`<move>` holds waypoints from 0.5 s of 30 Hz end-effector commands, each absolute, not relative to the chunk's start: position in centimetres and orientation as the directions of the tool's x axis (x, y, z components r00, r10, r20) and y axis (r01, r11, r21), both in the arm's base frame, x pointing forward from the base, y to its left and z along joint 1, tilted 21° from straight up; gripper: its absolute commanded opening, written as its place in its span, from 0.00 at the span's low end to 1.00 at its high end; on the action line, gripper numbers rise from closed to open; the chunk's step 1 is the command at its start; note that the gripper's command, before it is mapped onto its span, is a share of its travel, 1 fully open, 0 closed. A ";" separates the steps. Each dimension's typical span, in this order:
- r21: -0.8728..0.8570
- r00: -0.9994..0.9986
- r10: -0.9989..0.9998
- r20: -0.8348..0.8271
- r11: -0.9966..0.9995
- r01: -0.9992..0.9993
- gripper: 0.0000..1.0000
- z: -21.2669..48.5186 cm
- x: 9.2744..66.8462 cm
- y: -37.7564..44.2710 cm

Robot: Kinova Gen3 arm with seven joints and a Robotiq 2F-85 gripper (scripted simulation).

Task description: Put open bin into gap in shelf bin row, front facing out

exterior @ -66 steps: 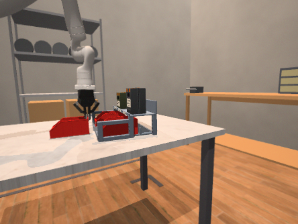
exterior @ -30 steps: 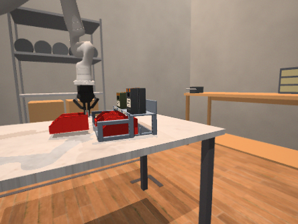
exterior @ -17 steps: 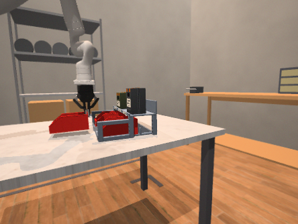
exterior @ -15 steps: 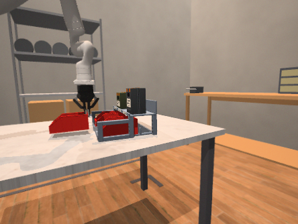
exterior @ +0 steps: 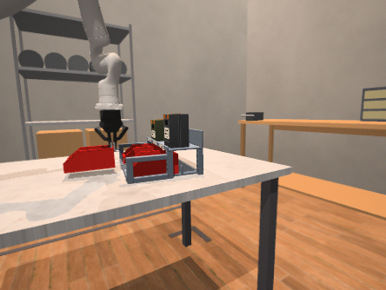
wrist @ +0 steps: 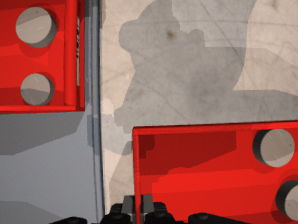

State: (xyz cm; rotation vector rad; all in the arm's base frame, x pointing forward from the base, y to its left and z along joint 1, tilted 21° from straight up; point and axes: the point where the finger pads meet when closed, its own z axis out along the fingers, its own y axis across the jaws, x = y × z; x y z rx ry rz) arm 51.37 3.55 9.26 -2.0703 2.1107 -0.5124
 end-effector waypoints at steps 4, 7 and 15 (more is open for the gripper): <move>-0.334 -0.045 -0.990 0.136 -0.003 -0.943 0.10 9.0 51.3 3.4; -0.334 -0.045 -0.990 0.136 -0.003 -0.943 0.10 9.0 51.3 3.4; -0.334 -0.045 -0.990 0.137 -0.004 -0.942 0.10 9.0 51.4 3.4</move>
